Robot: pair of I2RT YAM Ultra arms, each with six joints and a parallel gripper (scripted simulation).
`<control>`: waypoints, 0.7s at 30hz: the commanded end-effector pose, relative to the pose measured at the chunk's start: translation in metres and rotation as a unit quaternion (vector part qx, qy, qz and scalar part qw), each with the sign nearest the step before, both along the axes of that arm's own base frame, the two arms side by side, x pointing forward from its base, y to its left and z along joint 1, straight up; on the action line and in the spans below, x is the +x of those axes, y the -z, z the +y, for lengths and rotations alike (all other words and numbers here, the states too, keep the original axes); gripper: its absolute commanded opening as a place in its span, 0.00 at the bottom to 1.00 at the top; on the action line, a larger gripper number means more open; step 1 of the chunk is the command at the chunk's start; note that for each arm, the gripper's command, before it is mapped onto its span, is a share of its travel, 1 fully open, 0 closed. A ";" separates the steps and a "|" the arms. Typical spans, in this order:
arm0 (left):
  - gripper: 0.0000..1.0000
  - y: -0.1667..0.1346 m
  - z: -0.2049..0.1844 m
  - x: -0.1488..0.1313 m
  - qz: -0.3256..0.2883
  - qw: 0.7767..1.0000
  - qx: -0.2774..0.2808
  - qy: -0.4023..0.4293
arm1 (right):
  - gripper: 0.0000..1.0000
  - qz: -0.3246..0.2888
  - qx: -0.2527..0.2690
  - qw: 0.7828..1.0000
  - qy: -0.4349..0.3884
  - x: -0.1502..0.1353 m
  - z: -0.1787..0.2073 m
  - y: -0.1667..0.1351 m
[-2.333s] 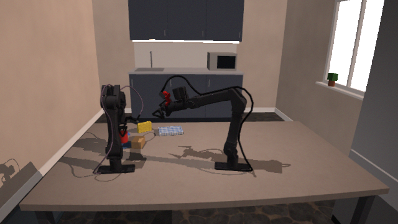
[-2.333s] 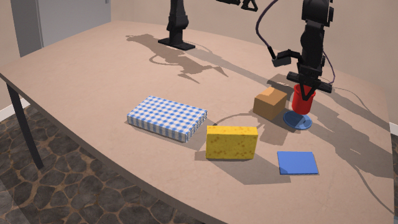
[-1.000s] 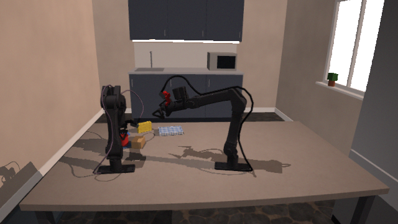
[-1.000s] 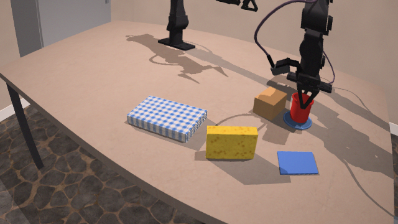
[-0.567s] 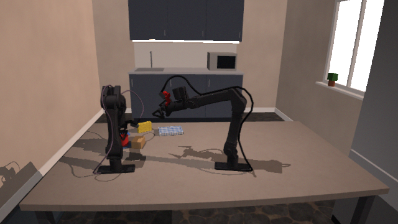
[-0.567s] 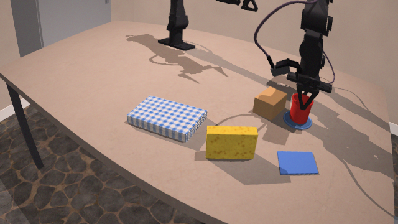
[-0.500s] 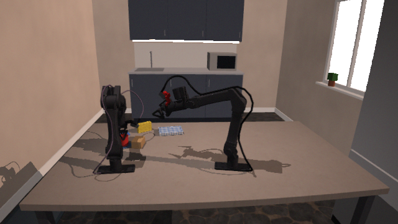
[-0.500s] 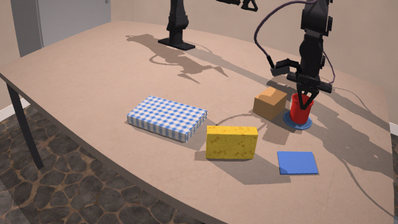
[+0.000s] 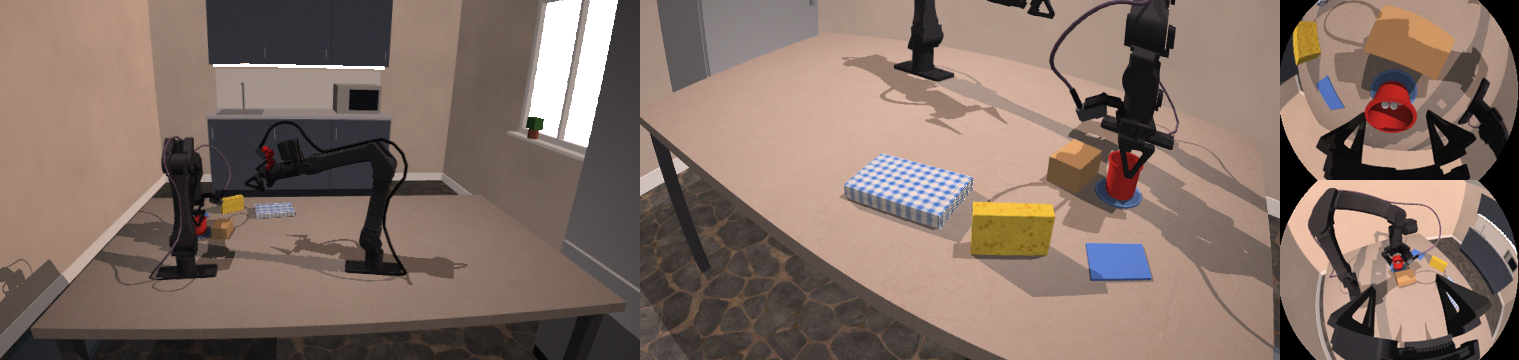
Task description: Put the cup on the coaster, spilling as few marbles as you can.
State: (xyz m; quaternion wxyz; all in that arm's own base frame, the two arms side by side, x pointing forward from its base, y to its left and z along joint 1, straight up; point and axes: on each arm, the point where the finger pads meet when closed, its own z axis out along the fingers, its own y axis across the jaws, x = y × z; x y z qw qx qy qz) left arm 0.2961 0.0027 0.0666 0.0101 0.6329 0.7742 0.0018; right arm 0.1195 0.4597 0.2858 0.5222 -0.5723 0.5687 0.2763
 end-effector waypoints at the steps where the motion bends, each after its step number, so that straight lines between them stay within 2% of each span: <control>1: 1.00 -0.034 -0.001 0.005 -0.021 1.000 -0.009 0.002 | 1.00 -0.004 0.023 1.000 -0.002 -0.001 0.002 -0.020; 7: 1.00 -0.066 0.000 0.003 -0.021 1.000 -0.009 0.002 | 1.00 -0.004 0.023 1.000 -0.002 -0.001 0.002 -0.020; 9: 1.00 -0.067 -0.001 0.008 -0.031 0.999 -0.013 -0.018 | 1.00 0.001 0.027 1.000 -0.003 -0.002 0.001 -0.023; 13: 1.00 -0.062 -0.004 0.010 -0.050 0.993 -0.035 -0.097 | 1.00 0.009 0.038 0.999 0.029 0.024 -0.010 -0.029; 15: 1.00 -0.062 -0.004 0.010 -0.050 0.993 -0.035 -0.097 | 1.00 0.009 0.038 0.999 0.029 0.024 -0.010 -0.029; 21: 1.00 -0.064 -0.002 0.004 -0.092 0.963 -0.073 -0.243 | 1.00 0.019 0.066 0.989 0.128 0.103 -0.058 -0.047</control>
